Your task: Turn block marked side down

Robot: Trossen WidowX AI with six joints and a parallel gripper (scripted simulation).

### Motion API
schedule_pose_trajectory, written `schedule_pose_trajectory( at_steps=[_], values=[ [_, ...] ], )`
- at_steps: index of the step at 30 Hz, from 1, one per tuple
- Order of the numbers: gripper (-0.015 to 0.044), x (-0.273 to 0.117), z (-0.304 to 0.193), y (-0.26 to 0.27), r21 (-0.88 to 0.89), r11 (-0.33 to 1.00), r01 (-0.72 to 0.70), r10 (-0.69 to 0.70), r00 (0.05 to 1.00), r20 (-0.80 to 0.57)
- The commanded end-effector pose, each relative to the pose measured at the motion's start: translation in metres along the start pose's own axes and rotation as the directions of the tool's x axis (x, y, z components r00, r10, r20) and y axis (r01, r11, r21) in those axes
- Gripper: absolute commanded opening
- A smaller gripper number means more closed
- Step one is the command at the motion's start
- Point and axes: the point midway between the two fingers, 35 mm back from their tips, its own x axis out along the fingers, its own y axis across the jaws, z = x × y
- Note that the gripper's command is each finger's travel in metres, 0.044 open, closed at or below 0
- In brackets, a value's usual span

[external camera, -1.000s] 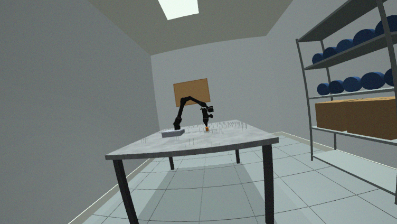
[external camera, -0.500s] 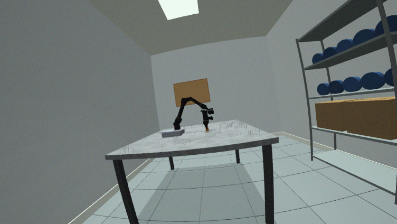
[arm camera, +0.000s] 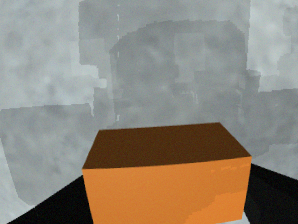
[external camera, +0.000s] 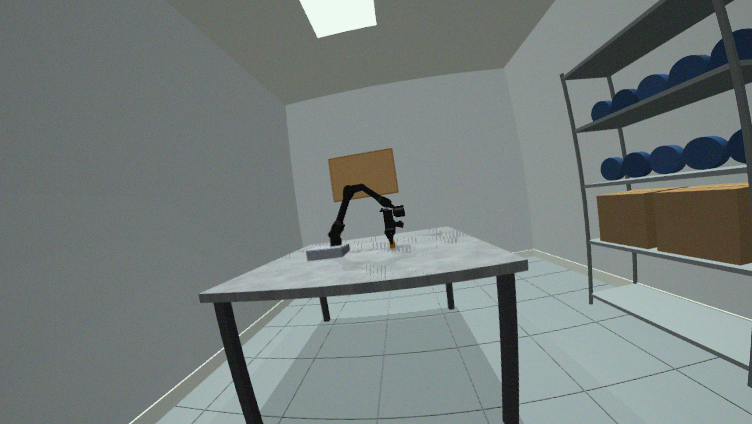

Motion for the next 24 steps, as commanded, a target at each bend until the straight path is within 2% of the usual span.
schedule_pose_trajectory(
  at_steps=[1, 11, 16, 17, 24],
  values=[
    [0.0209, 0.001, -0.001, 0.000, 0.004, 1.000, 0.002, -0.002, 1.000, -0.002],
    [0.0142, 0.001, -0.001, 0.000, 0.004, 1.000, 0.002, -0.002, 1.000, -0.002],
    [0.0011, -0.024, 0.000, 0.000, 0.004, 1.000, 0.002, -0.002, 1.000, -0.002],
    [0.0000, -0.028, 0.000, 0.000, 0.004, 1.000, 0.002, -0.002, 1.000, -0.002],
    [0.0000, -0.028, 0.000, 0.000, 0.005, 1.000, 0.002, -0.003, 1.000, 0.021]
  ],
)
